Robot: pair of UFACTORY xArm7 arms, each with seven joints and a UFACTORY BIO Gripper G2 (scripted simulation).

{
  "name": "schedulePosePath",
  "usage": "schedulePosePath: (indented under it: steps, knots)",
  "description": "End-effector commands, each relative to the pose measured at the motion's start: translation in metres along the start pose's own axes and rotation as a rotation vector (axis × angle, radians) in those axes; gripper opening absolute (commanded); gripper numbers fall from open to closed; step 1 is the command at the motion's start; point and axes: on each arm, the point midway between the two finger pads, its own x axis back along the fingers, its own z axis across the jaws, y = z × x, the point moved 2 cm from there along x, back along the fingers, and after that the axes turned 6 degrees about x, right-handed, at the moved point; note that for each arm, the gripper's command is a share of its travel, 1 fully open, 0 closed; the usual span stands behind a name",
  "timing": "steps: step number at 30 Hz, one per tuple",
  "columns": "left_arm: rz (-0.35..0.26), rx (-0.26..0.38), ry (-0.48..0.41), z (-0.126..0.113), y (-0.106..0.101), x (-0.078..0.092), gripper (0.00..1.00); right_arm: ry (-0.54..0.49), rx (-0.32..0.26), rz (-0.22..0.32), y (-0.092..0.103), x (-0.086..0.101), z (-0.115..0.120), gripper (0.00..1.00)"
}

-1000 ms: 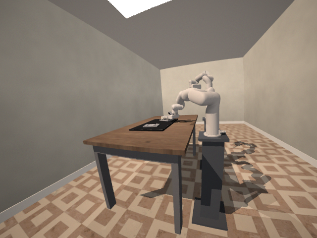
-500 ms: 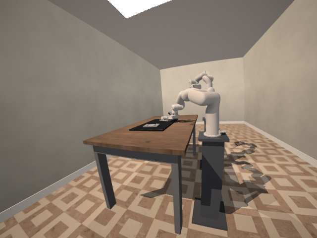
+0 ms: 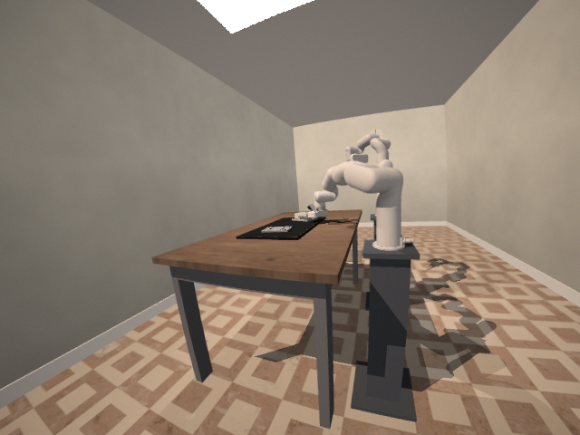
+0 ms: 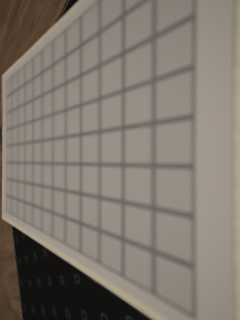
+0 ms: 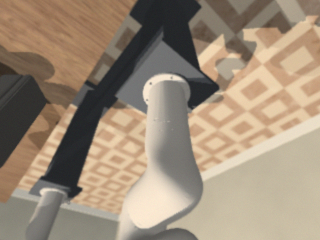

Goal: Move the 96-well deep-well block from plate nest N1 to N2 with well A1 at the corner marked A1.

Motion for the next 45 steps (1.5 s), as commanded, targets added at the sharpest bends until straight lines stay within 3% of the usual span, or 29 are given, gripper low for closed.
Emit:
schedulePosePath:
  steps: [1, 2, 36, 45]
  knots:
    - [-0.005, 0.003, 0.000, -0.001, 0.003, -0.001, 0.00, 0.000, 0.000, -0.002, 0.000, 0.001, 0.000, 1.00]
    - [-0.005, 0.003, 0.000, -0.001, 0.003, -0.001, 0.37, 0.000, 0.000, -0.002, 0.000, 0.001, 0.000, 1.00]
    - [-0.005, 0.003, 0.000, -0.001, 0.003, -0.001, 0.37, 0.000, 0.000, -0.002, 0.000, 0.001, 0.000, 1.00]
    - [-0.005, 0.003, 0.000, -0.003, 0.022, -0.001, 0.37, 0.000, 0.000, -0.002, 0.000, 0.001, 0.000, 1.00]
